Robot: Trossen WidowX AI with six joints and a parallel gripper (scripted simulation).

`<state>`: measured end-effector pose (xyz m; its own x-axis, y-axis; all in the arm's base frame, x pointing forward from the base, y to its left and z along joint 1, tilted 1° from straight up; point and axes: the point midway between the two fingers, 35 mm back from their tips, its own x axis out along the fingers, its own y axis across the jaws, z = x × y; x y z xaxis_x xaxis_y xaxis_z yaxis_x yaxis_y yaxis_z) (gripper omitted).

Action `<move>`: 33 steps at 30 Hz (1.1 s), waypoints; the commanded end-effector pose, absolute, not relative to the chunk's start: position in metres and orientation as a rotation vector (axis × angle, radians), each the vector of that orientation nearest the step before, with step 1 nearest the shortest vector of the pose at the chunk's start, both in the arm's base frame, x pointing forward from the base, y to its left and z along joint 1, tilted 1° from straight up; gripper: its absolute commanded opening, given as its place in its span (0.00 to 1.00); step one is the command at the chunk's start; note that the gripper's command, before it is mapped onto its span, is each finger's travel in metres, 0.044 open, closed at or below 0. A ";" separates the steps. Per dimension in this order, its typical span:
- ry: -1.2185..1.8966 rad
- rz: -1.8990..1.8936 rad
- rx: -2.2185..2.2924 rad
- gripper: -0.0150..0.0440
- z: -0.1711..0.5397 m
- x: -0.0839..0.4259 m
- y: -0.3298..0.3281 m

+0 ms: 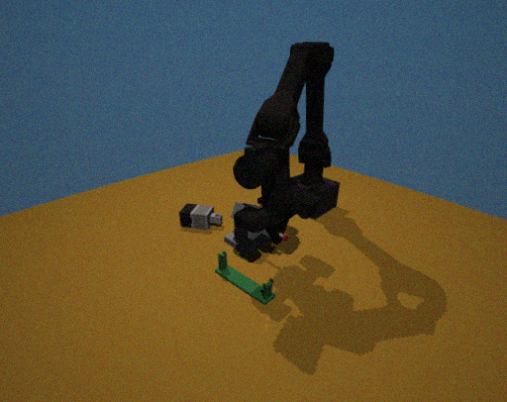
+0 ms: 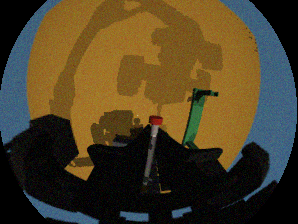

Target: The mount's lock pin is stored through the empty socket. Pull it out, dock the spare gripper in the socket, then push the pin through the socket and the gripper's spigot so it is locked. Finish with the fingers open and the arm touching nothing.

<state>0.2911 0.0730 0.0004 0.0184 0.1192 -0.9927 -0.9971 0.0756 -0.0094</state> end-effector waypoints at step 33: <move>1.086 1.216 -1.004 0.25 0.011 0.297 0.099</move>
<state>0.2958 0.0965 0.0108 0.0297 0.2007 -0.9792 -0.9958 0.0906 -0.0117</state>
